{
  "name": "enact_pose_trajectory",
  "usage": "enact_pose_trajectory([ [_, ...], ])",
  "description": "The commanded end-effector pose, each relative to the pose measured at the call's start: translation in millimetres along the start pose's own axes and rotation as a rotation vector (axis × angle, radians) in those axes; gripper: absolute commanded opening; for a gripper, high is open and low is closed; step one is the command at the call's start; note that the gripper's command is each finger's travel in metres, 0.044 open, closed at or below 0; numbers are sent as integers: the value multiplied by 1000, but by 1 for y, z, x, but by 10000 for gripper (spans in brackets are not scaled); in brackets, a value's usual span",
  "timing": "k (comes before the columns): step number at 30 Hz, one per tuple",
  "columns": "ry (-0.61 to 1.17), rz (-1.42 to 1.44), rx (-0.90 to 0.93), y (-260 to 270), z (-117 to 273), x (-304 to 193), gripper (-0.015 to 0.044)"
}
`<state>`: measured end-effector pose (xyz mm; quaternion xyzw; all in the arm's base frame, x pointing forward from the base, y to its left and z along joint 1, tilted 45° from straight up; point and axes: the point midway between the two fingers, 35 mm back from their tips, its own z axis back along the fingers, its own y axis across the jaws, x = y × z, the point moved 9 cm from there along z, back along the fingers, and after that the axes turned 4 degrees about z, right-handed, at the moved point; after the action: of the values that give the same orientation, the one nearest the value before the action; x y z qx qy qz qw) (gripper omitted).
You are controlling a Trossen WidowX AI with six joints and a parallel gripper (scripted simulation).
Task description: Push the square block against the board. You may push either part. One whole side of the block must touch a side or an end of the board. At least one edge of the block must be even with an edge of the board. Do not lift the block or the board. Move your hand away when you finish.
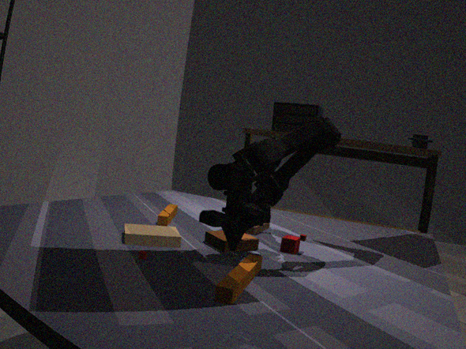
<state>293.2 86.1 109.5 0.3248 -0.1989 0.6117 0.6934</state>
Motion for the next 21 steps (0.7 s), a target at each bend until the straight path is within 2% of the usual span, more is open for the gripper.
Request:
enact_pose_trajectory([
  [1,7,-5,7,1,-2,-6,0],
  [21,8,-5,7,3,-2,-24,0],
])
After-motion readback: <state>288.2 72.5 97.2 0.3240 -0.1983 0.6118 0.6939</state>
